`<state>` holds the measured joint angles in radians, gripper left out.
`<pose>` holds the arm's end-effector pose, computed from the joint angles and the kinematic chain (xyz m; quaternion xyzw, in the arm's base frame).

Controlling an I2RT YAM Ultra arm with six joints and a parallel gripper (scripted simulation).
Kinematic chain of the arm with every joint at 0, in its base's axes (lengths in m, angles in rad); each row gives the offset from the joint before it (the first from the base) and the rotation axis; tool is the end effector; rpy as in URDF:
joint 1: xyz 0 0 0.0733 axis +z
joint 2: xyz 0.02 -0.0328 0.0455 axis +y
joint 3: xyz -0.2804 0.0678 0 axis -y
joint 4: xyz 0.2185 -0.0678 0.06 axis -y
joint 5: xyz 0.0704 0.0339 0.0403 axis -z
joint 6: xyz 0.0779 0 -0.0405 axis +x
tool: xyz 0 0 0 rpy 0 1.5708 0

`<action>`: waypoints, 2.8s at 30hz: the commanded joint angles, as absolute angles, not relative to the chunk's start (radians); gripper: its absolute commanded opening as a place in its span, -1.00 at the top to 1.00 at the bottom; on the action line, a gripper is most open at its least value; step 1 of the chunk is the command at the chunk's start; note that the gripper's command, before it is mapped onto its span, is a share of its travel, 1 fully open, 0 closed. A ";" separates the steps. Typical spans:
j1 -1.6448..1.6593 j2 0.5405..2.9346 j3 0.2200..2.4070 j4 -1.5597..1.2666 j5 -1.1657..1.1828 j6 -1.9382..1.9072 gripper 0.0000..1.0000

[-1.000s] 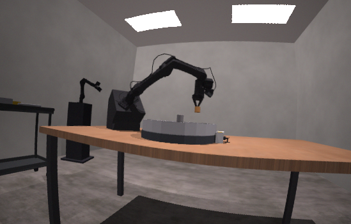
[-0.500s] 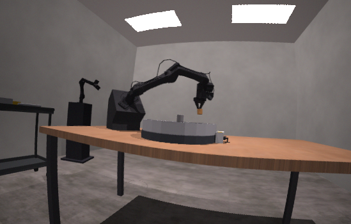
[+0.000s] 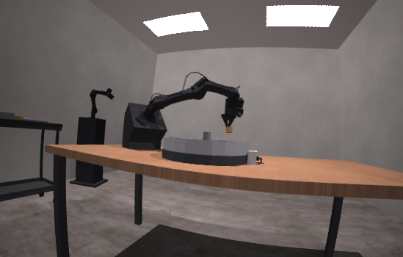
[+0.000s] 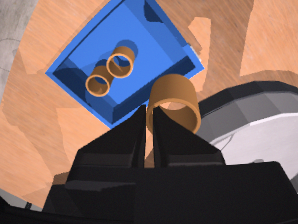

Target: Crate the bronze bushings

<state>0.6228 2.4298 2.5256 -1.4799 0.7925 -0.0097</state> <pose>0.4111 0.2283 0.2596 -0.2515 0.8841 -0.3404 0.1979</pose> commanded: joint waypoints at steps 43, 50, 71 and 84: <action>0.697 2.510 2.666 -1.539 0.813 -0.026 1.00; 0.697 2.510 2.667 -1.539 0.813 -0.025 1.00; 0.700 2.520 2.676 -1.541 0.813 -0.015 1.00; 0.699 2.520 2.679 -1.543 0.813 -0.015 1.00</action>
<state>0.6533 2.5328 2.6476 -1.5299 0.8051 -0.0204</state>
